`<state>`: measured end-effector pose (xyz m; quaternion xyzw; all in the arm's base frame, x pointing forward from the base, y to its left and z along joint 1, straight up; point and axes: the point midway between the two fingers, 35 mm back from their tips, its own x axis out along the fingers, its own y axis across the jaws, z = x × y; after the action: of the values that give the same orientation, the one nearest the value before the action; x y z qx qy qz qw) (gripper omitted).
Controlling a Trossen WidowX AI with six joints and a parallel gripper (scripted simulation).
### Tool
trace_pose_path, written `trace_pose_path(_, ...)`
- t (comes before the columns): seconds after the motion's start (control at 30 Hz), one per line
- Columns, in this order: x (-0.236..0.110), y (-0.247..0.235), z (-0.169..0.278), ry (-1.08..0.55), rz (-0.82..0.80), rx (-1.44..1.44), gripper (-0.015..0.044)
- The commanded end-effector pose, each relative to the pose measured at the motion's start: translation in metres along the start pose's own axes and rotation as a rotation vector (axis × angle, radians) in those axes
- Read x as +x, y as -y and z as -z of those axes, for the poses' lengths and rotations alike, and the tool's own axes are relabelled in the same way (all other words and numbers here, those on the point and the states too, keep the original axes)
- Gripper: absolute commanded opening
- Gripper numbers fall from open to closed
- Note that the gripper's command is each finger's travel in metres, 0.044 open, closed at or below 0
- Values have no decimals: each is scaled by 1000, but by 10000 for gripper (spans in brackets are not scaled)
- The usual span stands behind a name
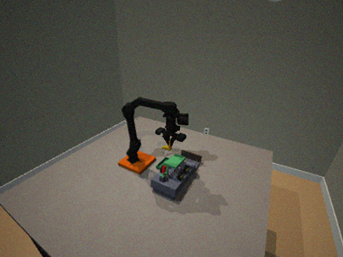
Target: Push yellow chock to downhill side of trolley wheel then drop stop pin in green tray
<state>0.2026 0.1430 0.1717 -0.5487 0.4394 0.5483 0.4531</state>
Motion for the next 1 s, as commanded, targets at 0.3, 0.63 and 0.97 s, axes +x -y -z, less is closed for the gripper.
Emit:
trace_pose_path(0.3,0,10,-26,-5,2,-146,0)
trace_pose_path(0.63,0,11,-27,-27,-12,-500,0)
trace_pose_path(0.97,0,11,-28,-48,-28,-852,0)
